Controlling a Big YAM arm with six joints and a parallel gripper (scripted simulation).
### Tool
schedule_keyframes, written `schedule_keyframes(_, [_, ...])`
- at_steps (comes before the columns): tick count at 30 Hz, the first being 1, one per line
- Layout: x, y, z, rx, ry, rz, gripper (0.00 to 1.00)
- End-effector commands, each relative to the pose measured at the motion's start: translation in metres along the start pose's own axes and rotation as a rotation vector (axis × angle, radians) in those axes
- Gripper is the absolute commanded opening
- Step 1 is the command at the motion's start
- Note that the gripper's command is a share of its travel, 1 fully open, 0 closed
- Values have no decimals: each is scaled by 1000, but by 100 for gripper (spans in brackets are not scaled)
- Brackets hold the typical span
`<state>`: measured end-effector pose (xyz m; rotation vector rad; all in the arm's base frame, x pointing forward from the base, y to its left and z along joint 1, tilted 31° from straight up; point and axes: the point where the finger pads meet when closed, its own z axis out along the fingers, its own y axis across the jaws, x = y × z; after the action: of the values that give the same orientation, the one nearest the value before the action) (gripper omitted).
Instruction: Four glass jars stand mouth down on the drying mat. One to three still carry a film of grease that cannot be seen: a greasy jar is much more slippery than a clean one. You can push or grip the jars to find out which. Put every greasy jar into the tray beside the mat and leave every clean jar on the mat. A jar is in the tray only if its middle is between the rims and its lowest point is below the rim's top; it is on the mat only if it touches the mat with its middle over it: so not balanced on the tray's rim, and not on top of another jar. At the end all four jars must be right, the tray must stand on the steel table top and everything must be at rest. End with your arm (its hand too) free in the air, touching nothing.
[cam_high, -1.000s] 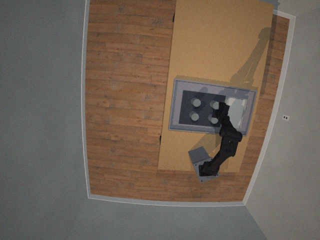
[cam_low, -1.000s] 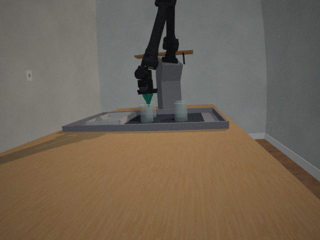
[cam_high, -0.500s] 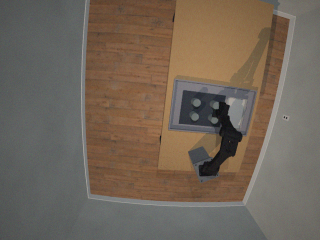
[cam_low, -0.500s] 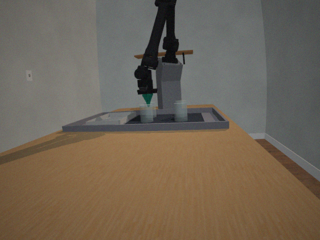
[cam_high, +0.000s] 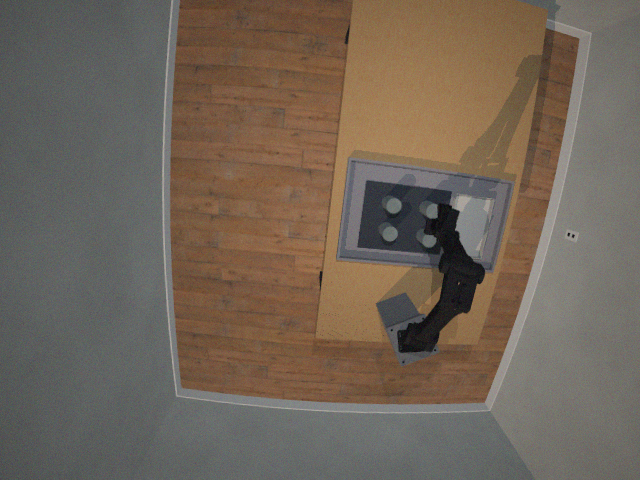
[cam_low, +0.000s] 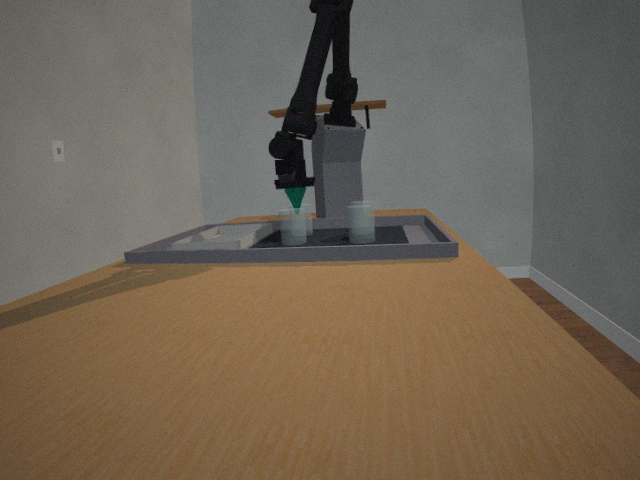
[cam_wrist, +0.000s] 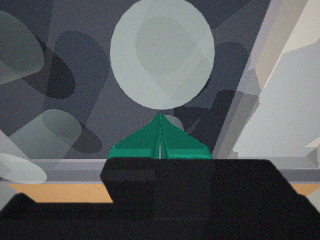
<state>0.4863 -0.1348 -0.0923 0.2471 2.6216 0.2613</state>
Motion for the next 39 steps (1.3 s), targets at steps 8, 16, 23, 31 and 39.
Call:
schedule_keyframes(8, [-10, 5, 3, -2, -1, -2, 0])
schedule_keyframes(16, [-11, 5, 3, -2, -1, -2, 0])
schedule_keyframes(23, [-12, 5, 3, -2, -1, -2, 0])
schedule_keyframes(31, [-12, 5, 3, -2, -1, -2, 0])
schedule_keyframes(39, [-13, 5, 3, -2, -1, -2, 0])
